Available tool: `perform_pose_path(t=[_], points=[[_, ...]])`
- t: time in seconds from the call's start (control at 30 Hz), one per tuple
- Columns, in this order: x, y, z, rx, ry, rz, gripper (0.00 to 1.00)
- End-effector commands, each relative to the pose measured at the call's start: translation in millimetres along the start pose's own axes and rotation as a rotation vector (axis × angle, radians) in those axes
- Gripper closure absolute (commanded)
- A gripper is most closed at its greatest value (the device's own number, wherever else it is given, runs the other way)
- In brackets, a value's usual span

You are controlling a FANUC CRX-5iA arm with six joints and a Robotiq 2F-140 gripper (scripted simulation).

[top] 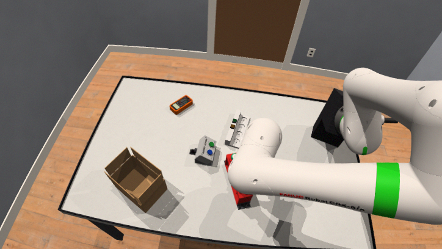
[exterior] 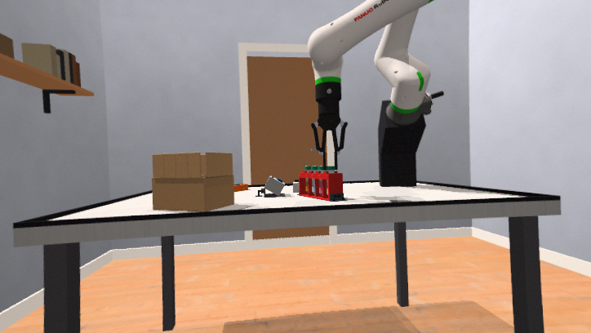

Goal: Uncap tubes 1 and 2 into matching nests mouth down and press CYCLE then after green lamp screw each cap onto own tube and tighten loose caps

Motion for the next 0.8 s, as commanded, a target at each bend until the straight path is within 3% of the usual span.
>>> perform_pose_path(t=[0.0,0.13,0.77], points=[[-0.5,0.0,-0.3,-0.001,0.001,0.000,0.70],[-0.5,0.0,-0.3,-0.001,0.001,0.000,0.70],[-0.2,0.0,-0.3,-0.851,0.001,0.001,0.70]])
Point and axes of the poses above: the point where the finger pads meet when closed, its own x axis out along the fingers, its own z axis across the jaws, y = z × x, the point moved 10 cm from there along -x, back along the fingers, and after that the axes turned 11 degrees about -x, right-handed, at the moved point
